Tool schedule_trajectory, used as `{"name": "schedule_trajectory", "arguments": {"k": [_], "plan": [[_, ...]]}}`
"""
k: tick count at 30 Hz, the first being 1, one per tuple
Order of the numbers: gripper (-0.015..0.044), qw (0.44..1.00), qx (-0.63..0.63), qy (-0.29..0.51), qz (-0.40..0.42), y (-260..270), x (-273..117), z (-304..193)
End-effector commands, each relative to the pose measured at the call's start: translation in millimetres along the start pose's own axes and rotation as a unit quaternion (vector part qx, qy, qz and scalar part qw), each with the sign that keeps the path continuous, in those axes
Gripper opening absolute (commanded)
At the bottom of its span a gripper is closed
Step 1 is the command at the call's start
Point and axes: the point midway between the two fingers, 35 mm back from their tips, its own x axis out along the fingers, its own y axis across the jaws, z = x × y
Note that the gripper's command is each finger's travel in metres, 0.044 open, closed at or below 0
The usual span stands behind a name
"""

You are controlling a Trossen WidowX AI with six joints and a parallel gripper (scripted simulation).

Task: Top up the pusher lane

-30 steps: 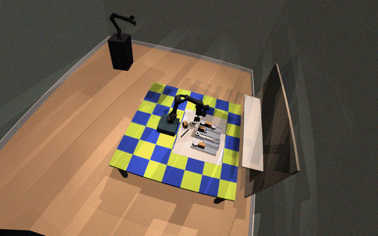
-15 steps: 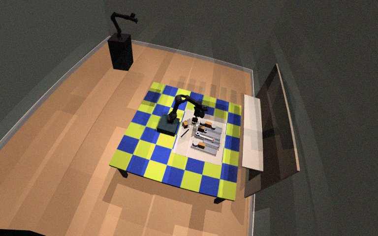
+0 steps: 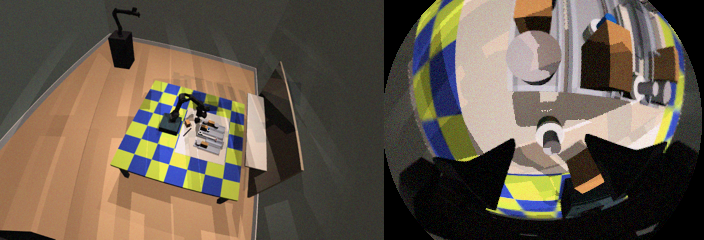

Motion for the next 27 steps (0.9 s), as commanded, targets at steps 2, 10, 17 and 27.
{"name": "schedule_trajectory", "arguments": {"k": [2,10,17,27], "plan": [[0.0440,1.000,0.002,0.006,0.000,-1,10,-3],[0.0440,1.000,0.002,0.006,0.000,-1,23,-3],[0.0414,1.000,0.002,0.006,0.000,-1,30,-4],[0.0171,1.000,0.002,0.006,0.000,-1,30,-4]]}}
